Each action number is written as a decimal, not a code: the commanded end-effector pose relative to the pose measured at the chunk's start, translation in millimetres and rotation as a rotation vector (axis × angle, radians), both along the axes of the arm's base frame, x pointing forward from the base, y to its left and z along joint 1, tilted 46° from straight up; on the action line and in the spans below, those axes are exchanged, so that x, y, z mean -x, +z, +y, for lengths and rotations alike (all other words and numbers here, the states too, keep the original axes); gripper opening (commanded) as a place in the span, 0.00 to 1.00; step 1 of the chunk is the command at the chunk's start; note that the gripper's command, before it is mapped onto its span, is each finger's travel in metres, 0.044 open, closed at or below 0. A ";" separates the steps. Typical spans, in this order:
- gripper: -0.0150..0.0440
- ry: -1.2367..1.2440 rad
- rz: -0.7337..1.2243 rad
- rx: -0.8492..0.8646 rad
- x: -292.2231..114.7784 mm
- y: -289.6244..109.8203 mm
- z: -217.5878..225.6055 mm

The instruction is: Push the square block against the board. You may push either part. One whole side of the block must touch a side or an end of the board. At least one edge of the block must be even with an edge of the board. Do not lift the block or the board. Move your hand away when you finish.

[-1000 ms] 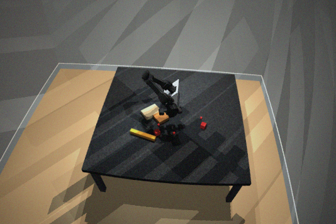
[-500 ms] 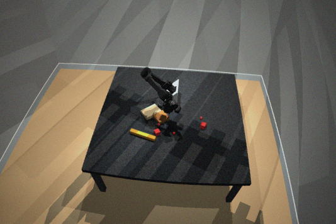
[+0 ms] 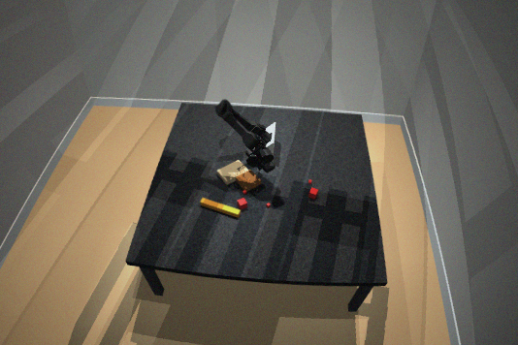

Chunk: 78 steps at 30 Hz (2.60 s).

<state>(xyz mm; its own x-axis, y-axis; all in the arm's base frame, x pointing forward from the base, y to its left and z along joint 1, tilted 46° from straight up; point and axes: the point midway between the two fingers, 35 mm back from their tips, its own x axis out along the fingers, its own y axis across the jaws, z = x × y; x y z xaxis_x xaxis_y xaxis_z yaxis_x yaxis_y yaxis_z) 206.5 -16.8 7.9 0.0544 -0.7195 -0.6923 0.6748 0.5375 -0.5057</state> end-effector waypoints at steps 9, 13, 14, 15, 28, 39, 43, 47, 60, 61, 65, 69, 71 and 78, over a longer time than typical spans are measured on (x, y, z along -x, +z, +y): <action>0.25 -0.044 -0.051 -0.005 3.3 -31.3 -34.3; 0.25 -0.044 -0.051 -0.002 4.0 -36.5 -41.2; 0.25 -0.044 -0.051 -0.002 3.9 -36.4 -41.3; 0.25 -0.044 -0.051 -0.002 3.7 -36.3 -41.4; 0.25 -0.044 -0.051 -0.004 -3.5 -31.8 -45.1; 0.25 -0.044 -0.051 -0.005 -9.9 -27.4 -49.0; 0.25 -0.044 -0.051 -0.005 -12.2 -25.8 -50.5; 0.25 -0.044 -0.052 -0.005 -14.5 -24.1 -52.0; 0.25 -0.044 -0.052 -0.005 -21.0 -18.9 -56.8; 0.25 -0.044 -0.052 -0.005 -20.7 -19.2 -56.5; 0.25 -0.044 -0.052 -0.006 -17.8 -22.2 -53.8; 0.25 -0.044 -0.051 -0.007 -13.7 -26.1 -50.2; 0.25 -0.043 -0.051 -0.008 -11.5 -28.0 -48.5; 0.25 -0.043 -0.051 -0.008 -3.8 -34.5 -43.0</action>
